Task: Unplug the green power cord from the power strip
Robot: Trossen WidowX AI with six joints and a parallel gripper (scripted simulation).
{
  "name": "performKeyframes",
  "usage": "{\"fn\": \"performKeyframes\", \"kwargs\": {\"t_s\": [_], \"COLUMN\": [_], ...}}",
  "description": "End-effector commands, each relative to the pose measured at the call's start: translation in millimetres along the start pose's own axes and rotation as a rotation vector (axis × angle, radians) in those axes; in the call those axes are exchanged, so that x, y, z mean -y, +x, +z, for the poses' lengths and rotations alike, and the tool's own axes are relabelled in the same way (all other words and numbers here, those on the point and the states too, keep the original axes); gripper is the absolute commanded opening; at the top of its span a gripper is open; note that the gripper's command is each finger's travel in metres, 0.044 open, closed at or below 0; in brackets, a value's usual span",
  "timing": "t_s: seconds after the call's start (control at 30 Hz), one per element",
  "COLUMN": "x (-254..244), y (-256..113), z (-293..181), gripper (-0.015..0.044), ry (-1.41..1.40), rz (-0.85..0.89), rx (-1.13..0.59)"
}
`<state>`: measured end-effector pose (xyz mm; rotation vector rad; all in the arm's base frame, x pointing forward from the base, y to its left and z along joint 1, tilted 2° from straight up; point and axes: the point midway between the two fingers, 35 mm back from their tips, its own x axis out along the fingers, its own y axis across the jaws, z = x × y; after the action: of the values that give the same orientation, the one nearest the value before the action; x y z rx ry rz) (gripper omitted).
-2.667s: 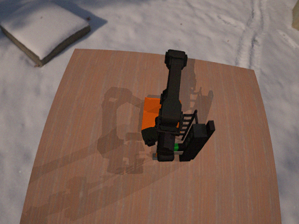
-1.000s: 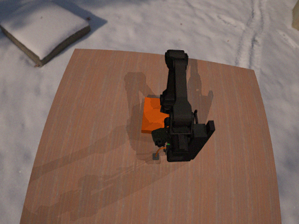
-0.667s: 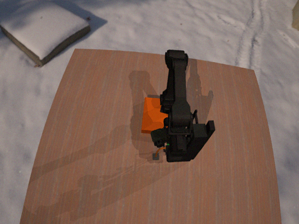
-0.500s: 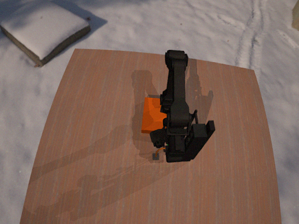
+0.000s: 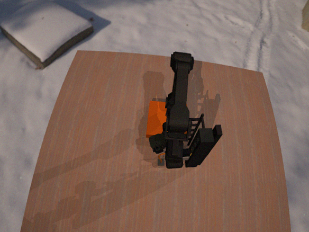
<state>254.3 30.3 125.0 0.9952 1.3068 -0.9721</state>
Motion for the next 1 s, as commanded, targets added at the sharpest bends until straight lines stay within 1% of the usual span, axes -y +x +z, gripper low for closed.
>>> {"fn": "performKeyframes", "kwargs": {"t_s": [0.0, 0.03, 0.17, 0.47, 0.6, 0.77, 0.97], "x": [-0.4, -0.1, 2.6, 2.6, 1.6, 4.3, 4.5], "y": [-3.4, -3.6, -0.5, -0.5, -5.0, -14.8, -15.2], "z": [20.3, 21.8, 13.8, 13.8, 31.9, 72.0, 73.8], "gripper": [0.0000, 0.0000, 0.0105, 0.0341, 0.0440, 0.0440, 0.0440], "ry": [0.028, 0.028, 0.030, 0.030, 0.030, 0.030, 0.030], "rz": [0.005, 0.005, 0.003, 0.003, 0.003, 0.003, 0.003], "rx": [0.035, 0.035, 0.036, 0.036, 0.037, 0.042, 0.042]}}
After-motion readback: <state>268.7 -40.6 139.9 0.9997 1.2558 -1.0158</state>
